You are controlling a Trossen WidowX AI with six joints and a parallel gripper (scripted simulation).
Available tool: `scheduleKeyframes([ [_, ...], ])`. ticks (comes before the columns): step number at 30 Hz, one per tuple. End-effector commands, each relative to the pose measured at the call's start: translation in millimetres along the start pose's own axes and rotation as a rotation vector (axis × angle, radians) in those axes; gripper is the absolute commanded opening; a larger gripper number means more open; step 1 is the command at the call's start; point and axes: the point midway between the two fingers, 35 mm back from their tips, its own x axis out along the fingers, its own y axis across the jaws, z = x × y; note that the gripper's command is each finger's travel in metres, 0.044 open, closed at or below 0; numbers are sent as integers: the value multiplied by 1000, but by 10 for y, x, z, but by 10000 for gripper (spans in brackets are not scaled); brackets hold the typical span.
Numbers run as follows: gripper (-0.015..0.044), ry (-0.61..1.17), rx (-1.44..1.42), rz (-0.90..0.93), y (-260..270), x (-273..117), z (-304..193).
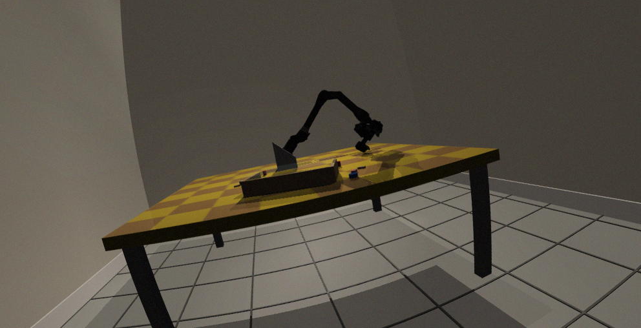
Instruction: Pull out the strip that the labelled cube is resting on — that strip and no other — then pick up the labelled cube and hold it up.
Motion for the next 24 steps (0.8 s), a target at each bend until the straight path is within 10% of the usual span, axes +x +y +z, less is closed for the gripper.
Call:
scheduleKeyframes([
  [1,400,-59,-119,-139,-99,561,359],
  [24,400,105,-521,-463,-524,2050,2801],
])
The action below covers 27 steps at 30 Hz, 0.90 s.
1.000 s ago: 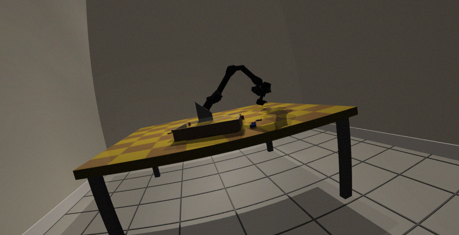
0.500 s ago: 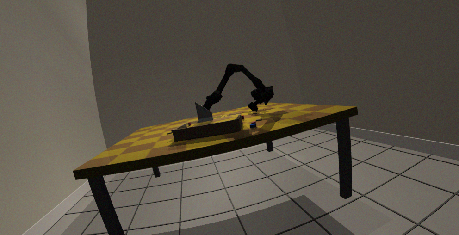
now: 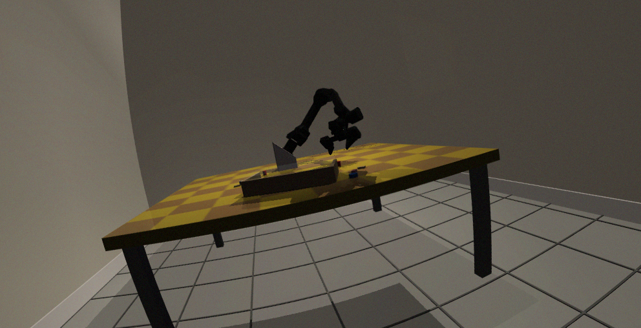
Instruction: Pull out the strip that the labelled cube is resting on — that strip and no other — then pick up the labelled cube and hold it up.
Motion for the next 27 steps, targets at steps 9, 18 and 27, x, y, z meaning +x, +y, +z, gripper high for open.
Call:
scheduleKeyframes([
  [9,400,115,-261,144,-867,220,1209],
  [18,400,15,-475,362,-1489,-93,1785],
  [27,400,-47,-547,423,-1669,-236,1900],
])
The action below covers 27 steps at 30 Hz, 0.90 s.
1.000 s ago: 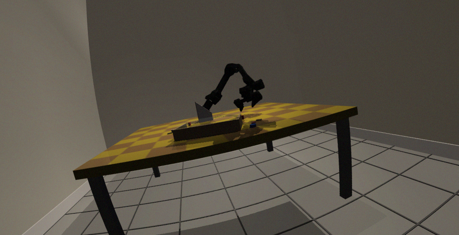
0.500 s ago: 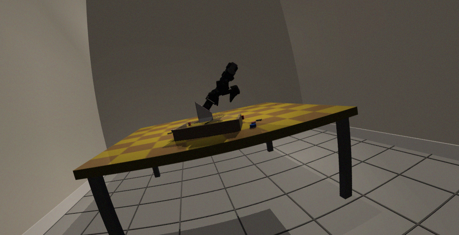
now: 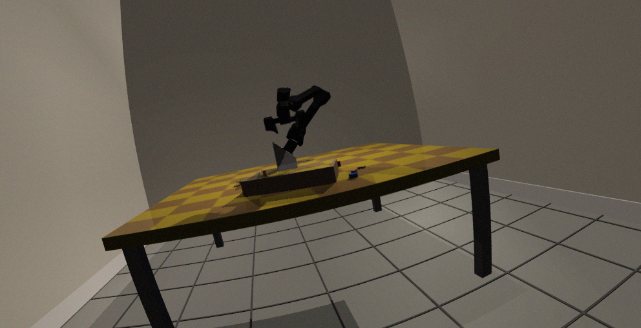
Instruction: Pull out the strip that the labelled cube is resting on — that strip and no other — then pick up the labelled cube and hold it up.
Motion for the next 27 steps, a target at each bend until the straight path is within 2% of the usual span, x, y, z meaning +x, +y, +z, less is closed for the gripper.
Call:
scheduleKeyframes([
  [1,400,-17,-39,30,-57,-74,-26],
  [7,400,-17,-39,30,-57,-74,-26],
  [11,295,79,0,-1,-178,84,-14],
  [22,6,588,118,-94,-574,688,-307],
  [27,0,850,156,-103,-662,842,-557],
])
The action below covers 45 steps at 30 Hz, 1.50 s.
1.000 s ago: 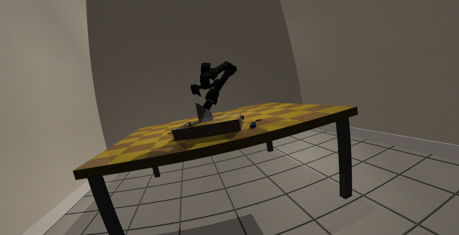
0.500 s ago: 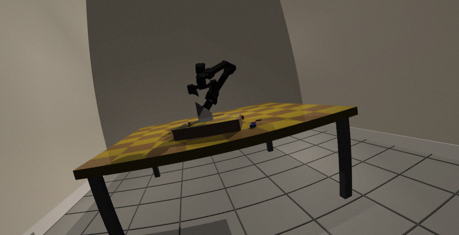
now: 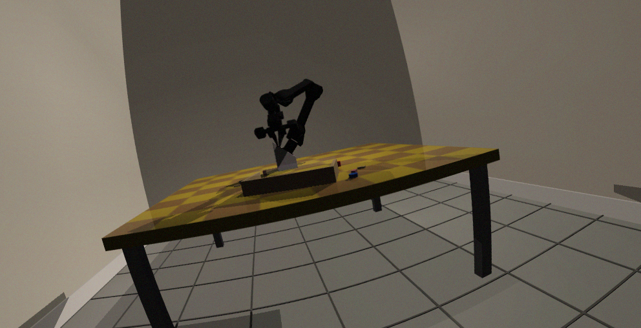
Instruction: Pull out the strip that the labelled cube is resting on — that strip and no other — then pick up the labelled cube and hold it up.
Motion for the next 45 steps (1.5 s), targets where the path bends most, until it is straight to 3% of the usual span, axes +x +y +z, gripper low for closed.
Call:
scheduleKeyframes([
  [1,0,459,48,-44,-201,479,-193],
  [20,0,494,52,-44,-214,520,-211],
  [45,0,493,52,-44,-237,891,-379],
])
